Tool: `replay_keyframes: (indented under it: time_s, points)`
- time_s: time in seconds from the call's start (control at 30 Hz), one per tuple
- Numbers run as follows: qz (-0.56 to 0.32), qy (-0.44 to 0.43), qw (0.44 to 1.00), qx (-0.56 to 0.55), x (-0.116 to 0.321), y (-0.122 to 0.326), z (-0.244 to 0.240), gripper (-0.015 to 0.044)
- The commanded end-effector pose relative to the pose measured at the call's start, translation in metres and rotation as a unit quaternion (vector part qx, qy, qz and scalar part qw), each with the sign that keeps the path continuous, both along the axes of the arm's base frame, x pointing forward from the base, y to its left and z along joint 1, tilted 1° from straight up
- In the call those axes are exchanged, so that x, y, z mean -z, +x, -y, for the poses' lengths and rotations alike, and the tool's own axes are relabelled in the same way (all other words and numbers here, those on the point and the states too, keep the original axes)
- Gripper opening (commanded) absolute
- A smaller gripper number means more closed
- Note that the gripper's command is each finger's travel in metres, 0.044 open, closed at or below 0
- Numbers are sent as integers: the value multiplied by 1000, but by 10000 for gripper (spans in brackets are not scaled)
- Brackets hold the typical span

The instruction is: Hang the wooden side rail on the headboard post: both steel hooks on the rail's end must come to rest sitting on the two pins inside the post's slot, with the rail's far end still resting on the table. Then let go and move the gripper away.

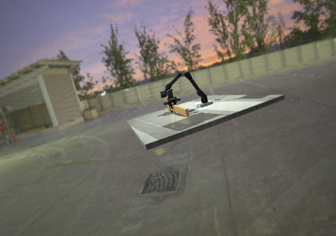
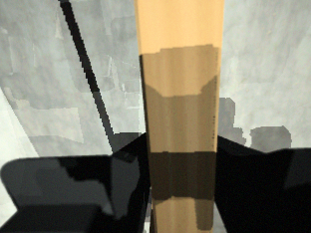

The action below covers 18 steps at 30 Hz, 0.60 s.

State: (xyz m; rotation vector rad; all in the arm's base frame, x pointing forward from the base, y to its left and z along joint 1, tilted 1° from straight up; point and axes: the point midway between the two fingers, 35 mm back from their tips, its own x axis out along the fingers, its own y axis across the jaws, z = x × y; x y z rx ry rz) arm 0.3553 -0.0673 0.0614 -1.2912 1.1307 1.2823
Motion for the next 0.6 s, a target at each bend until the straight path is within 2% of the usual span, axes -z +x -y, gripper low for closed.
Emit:
replay_keyframes:
  time_s: [0.0, 0.57]
  points:
    - [5, -2, 1000, -2, -4, 3, 2, 0]
    - [5, -2, 1000, -2, -3, 3, 4, 0]
